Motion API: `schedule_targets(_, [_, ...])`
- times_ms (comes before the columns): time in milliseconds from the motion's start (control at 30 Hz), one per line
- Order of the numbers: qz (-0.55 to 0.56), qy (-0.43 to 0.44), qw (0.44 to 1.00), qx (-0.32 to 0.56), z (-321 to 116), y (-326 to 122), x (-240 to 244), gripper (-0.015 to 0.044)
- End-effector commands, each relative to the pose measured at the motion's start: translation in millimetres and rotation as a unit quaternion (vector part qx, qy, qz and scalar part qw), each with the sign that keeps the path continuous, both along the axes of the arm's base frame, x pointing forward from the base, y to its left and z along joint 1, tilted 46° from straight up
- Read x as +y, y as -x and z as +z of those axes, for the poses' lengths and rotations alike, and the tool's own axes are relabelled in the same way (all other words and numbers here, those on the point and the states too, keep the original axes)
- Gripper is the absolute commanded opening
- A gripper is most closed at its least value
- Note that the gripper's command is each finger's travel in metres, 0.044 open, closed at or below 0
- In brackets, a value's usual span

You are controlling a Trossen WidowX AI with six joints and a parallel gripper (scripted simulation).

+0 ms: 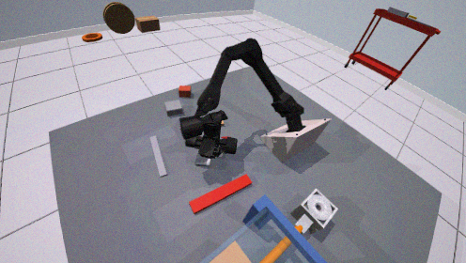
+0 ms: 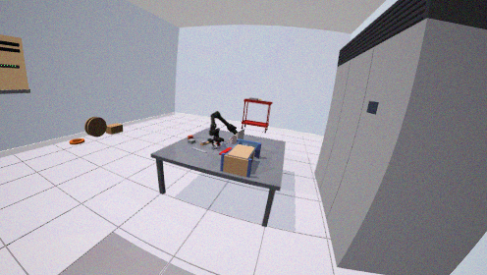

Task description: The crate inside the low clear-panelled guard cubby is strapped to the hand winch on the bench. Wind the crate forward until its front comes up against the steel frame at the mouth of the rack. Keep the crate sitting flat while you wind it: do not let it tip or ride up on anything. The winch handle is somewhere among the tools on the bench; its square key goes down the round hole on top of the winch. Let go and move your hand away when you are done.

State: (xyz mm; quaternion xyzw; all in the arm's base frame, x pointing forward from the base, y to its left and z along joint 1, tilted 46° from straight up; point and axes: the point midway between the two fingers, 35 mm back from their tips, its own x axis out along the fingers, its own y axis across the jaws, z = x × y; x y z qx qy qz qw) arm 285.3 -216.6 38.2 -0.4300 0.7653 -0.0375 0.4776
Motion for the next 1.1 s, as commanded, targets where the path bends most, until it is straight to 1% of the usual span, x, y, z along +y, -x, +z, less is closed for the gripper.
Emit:
schedule_targets(0, [0.0, 0.0, 1.0, 0.0, 0.3, -0.1, 0.2, 0.022])
schedule_targets(900, [0.0, 0.0, 1.0, 0.0, 0.3, -0.1, 0.2, 0.004])
schedule_targets(933, [0.0, 0.0, 1.0, 0.0, 0.3, -0.1, 0.2, 0.0014])
schedule_targets(967, [0.0, 0.0, 1.0, 0.0, 0.3, -0.1, 0.2, 0.0])
schedule_targets(1067, [0.0, 0.0, 1.0, 0.0, 0.3, -0.1, 0.2, 0.0])
